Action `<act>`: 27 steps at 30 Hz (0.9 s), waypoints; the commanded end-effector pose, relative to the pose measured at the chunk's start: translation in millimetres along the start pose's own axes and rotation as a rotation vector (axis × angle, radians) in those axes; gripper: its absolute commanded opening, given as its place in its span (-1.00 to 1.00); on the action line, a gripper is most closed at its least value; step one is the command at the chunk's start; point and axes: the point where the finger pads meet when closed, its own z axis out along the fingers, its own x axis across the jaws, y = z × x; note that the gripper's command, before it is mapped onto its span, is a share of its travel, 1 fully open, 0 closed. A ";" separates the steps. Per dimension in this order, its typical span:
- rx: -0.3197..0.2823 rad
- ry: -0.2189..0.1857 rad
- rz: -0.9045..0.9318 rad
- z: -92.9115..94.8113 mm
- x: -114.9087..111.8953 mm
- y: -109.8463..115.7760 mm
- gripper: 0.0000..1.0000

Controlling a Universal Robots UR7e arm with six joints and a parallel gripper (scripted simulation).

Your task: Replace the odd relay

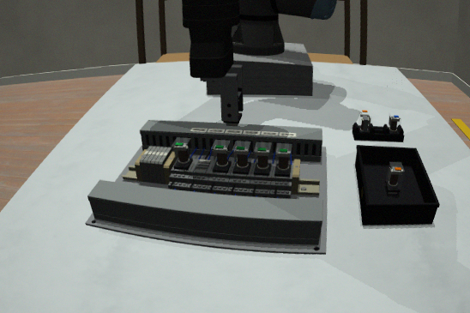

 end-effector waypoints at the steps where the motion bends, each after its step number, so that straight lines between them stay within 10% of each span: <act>1: 0.002 0.000 -0.002 0.3 2.9 2.6 -1.00; 7: 0.002 0.000 -0.002 0.3 2.9 2.6 -1.00; 12: 0.001 0.000 -0.002 1.2 36.2 52.4 -1.00; 27: 0.001 0.000 -0.001 1.2 35.6 51.6 -1.00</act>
